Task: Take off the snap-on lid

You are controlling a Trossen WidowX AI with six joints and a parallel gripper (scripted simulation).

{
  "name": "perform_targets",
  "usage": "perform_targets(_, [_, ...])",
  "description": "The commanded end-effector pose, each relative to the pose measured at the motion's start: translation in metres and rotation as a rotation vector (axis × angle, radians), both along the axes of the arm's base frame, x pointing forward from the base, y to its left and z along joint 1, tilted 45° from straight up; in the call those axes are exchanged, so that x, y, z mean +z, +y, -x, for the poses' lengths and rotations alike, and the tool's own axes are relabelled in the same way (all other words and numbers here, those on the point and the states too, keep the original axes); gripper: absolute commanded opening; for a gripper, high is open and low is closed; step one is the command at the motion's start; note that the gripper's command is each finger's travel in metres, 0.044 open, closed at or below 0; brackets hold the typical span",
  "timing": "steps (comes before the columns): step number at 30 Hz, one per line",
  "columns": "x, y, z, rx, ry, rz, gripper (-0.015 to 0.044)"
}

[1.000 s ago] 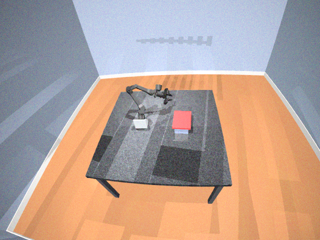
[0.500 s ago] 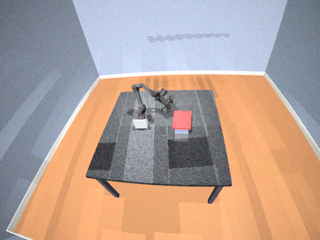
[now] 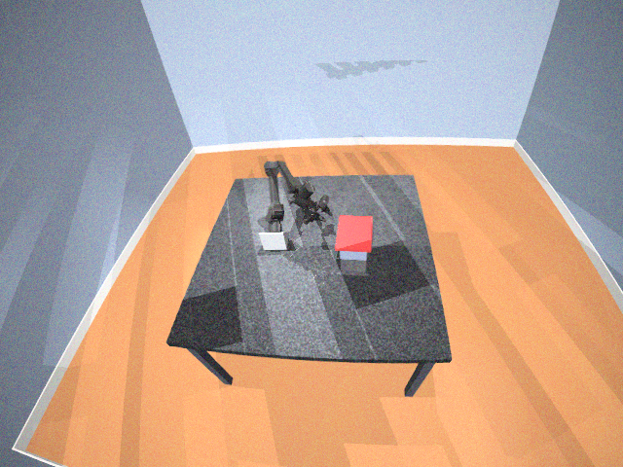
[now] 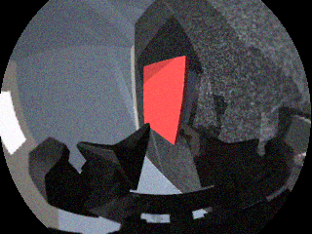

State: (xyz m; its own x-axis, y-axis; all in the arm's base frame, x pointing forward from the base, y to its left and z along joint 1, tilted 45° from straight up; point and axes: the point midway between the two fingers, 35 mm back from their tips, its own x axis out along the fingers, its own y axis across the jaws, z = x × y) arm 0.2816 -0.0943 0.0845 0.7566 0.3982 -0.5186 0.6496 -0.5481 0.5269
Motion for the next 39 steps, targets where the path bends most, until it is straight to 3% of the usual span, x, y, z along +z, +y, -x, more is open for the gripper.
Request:
perform_targets(1, [-0.001, -0.001, 0.002, -0.008, 0.004, -0.028, 0.0235])
perform_targets(6, [-0.002, 0.0, 0.001, -0.008, 0.004, -0.028, 0.0235])
perform_targets(12, [-0.038, 0.036, 0.002, -0.008, 0.003, -0.029, 0.0235])
perform_targets(39, [-0.056, 0.048, -0.025, -0.005, 0.008, -0.025, 0.0235])
